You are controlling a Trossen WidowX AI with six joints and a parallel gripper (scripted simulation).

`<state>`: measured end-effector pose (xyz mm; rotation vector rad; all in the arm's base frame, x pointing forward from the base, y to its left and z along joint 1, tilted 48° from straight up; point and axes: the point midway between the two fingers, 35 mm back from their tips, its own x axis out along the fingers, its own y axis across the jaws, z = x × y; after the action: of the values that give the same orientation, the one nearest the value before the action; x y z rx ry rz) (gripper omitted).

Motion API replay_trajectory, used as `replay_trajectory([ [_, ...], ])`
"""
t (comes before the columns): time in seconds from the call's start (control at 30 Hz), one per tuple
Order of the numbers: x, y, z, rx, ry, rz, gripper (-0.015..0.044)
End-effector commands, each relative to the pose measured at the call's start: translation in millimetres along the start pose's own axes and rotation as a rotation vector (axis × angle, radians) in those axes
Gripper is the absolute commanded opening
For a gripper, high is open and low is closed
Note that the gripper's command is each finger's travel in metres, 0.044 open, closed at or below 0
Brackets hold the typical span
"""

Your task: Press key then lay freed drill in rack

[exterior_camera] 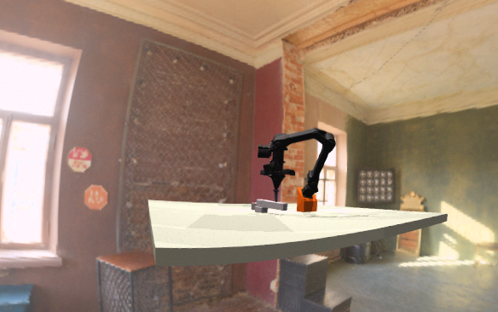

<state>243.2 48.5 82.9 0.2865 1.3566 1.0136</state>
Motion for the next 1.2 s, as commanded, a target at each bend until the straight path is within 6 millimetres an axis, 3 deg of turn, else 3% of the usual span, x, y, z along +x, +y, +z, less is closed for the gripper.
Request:
replay_trajectory([
  [0.0, 10.7, -0.6, -5.9, 0.003, 0.029, 0.012, 0.0000],
  [1.17, 22.0, -1.0, -8.4, 0.003, 0.028, 0.012, 0.0000],
])
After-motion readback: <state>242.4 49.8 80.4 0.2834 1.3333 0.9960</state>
